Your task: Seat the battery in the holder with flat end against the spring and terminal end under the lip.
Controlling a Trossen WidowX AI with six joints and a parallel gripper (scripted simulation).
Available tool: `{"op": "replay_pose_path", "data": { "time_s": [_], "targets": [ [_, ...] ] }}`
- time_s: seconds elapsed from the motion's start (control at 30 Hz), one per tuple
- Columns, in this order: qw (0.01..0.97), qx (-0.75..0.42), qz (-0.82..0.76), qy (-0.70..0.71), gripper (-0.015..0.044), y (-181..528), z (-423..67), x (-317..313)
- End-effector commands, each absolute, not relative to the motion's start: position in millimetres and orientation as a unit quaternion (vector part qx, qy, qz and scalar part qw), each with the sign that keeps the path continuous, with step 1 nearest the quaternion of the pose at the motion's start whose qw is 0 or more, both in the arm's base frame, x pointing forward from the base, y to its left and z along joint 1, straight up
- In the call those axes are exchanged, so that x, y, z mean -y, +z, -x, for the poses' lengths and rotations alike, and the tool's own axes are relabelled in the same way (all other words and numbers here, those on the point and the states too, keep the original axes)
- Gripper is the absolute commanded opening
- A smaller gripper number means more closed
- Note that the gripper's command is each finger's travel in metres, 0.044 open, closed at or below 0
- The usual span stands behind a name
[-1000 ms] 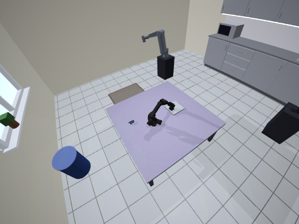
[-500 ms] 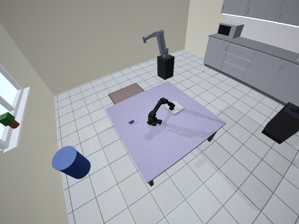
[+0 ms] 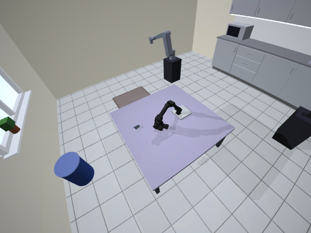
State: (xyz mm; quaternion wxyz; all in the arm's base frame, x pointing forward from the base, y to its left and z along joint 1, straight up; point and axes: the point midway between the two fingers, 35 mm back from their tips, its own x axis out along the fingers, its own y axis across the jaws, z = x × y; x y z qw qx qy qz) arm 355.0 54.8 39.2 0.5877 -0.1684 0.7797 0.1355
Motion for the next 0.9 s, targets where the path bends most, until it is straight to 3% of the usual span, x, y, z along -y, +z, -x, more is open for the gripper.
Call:
{"op": "replay_pose_path", "data": {
  "time_s": [0.0, 0.87],
  "targets": [
    [0.604, -0.767, 0.166, 0.139, 0.0063, 40.2, -359.4, -56.4],
    [0.642, -0.735, 0.158, 0.149, 0.0063, 36.1, -354.9, -54.3]
  ]
}}
